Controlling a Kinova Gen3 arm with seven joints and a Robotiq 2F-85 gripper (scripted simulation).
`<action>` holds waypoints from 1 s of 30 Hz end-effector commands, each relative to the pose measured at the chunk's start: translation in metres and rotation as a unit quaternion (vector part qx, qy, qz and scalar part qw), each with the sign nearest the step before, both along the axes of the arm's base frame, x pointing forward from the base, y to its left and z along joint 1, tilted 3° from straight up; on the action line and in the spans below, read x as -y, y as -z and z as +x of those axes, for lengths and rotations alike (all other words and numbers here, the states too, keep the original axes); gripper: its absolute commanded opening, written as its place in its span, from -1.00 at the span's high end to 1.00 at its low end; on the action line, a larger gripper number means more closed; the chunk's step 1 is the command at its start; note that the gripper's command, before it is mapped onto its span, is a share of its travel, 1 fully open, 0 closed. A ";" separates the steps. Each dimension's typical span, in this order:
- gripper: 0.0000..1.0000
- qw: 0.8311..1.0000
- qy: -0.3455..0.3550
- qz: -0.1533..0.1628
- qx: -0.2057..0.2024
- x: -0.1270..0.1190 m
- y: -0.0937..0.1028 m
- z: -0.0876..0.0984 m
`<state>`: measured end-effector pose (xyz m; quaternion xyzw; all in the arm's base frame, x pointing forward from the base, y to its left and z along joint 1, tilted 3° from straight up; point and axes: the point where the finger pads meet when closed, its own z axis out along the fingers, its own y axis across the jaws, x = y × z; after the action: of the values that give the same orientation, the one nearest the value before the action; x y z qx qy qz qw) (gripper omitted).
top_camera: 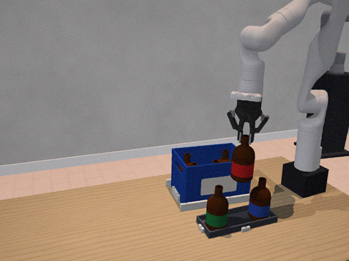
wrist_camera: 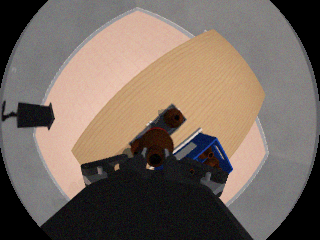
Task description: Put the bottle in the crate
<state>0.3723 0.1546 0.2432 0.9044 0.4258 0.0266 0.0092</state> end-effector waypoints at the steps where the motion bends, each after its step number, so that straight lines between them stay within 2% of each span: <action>1: 1.00 1.000 -0.001 0.002 0.002 -0.001 -0.002 0.001; 13: 1.00 1.000 -0.001 0.002 0.002 -0.001 -0.014 0.000; 30: 1.00 1.000 -0.001 0.002 0.002 -0.001 -0.015 0.000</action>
<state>0.3719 0.1556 0.2573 0.9038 0.4269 0.0285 0.0083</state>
